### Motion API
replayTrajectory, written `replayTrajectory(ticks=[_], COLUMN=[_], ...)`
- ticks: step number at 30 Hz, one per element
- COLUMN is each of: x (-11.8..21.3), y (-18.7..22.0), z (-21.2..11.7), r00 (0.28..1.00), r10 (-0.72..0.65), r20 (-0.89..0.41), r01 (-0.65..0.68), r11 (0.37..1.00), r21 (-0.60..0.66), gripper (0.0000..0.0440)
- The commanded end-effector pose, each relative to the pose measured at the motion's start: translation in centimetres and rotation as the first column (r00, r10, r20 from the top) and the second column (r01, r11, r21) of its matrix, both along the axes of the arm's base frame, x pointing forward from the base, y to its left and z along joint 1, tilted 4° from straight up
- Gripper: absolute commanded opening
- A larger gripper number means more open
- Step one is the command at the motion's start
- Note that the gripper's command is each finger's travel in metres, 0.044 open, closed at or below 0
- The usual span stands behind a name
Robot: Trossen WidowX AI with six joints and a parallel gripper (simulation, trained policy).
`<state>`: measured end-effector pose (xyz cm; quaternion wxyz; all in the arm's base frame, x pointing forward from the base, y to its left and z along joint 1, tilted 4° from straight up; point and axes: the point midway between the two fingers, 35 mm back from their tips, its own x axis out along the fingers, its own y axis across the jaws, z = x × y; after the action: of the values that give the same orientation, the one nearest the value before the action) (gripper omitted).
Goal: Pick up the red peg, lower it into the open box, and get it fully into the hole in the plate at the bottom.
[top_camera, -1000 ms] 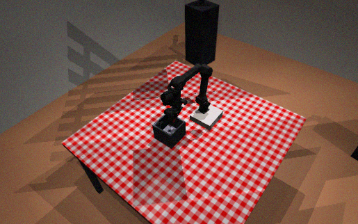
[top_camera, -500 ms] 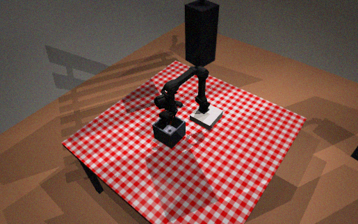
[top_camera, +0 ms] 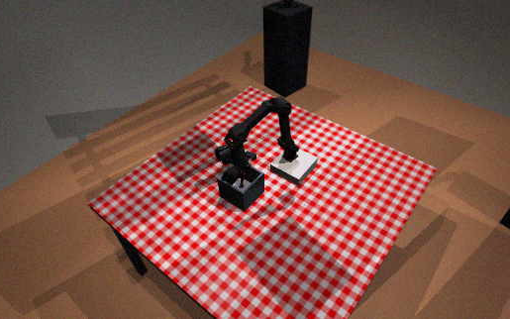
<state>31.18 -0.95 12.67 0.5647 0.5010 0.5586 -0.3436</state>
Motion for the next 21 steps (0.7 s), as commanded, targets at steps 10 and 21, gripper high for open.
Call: replayTrajectory(ticks=[10,21], x=[1.0,1.1], y=[0.3,0.9], z=[-3.3,-3.5], r00=[0.998,0.994], r10=[0.056,0.089], r20=[-0.020,-0.056], r01=[-0.055,-0.087], r11=[0.998,0.995], r21=[0.011,0.051], gripper=[0.0010,0.0103])
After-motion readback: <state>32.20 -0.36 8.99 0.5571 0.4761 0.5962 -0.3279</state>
